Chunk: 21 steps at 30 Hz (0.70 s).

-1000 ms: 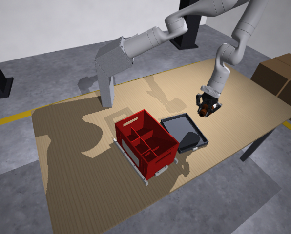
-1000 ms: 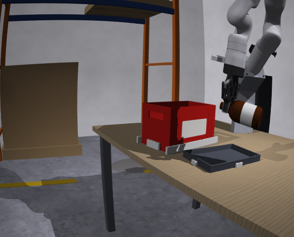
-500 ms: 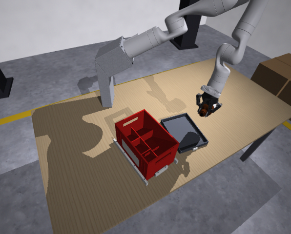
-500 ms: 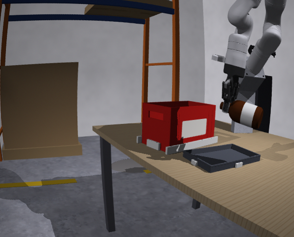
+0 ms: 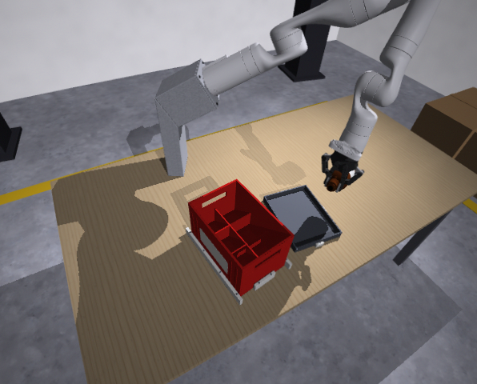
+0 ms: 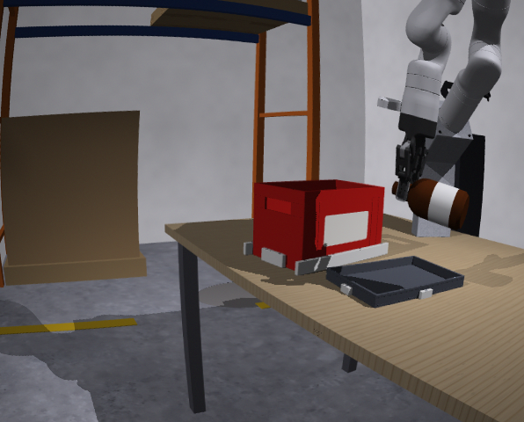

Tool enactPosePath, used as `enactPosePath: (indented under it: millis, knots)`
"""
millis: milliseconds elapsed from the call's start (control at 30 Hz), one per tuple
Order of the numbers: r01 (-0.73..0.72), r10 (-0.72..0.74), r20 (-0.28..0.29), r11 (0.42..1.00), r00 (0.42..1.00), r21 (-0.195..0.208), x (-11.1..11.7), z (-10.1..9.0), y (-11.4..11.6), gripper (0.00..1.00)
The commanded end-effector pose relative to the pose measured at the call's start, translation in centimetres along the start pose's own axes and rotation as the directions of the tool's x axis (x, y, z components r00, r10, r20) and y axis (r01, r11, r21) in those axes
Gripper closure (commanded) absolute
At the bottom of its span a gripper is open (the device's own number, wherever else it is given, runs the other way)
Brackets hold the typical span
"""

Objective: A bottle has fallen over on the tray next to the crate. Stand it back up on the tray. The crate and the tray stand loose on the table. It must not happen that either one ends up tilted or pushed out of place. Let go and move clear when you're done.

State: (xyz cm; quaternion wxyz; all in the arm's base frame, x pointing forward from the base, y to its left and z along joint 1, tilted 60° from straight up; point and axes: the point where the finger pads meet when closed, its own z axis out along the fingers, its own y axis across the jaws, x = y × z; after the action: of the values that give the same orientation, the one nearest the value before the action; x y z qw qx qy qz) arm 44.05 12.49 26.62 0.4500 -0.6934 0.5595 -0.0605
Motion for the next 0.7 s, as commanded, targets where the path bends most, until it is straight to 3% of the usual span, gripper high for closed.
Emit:
enactPosePath:
  millis: [0,667]
  knots:
    - [-0.001,0.001,-0.001,1.0,1.0,0.001,0.04,-0.02,-0.02,1.0]
    - [0.0,0.0,-0.014,1.0,1.0,0.001,0.05,0.02,-0.05,1.0]
